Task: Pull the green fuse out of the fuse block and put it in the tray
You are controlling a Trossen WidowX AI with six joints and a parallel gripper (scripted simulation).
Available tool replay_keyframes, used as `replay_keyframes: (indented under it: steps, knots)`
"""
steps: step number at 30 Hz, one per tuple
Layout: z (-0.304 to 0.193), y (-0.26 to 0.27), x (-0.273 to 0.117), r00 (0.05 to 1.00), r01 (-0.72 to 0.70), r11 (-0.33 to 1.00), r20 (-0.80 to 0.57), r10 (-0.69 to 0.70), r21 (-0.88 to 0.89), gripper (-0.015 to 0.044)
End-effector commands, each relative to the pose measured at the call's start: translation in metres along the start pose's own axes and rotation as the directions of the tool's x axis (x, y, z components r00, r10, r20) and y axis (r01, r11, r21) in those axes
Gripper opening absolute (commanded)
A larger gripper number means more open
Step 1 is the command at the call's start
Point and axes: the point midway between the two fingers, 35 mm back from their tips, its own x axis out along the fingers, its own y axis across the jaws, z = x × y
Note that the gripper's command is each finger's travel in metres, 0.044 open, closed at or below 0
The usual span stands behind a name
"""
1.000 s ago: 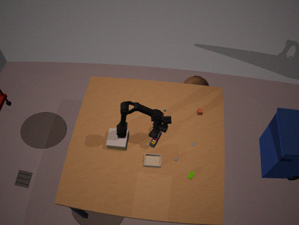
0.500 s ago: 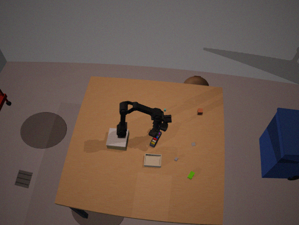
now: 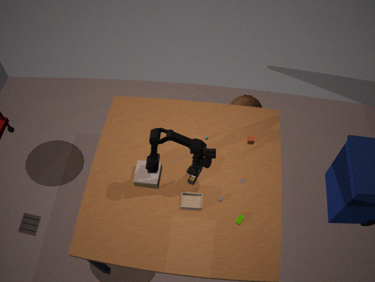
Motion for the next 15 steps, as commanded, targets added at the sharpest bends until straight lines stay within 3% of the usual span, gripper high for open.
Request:
replay_keyframes:
  steps: [1, 15]
  knots:
    - [0.013, -0.018, -0.002, 1.0, 0.001, 1.0, 0.006, -0.001, -0.002, 0.0]
    - [0.041, -0.09, -0.003, 1.0, 0.008, 1.0, 0.009, -0.008, -0.002, 0.0]
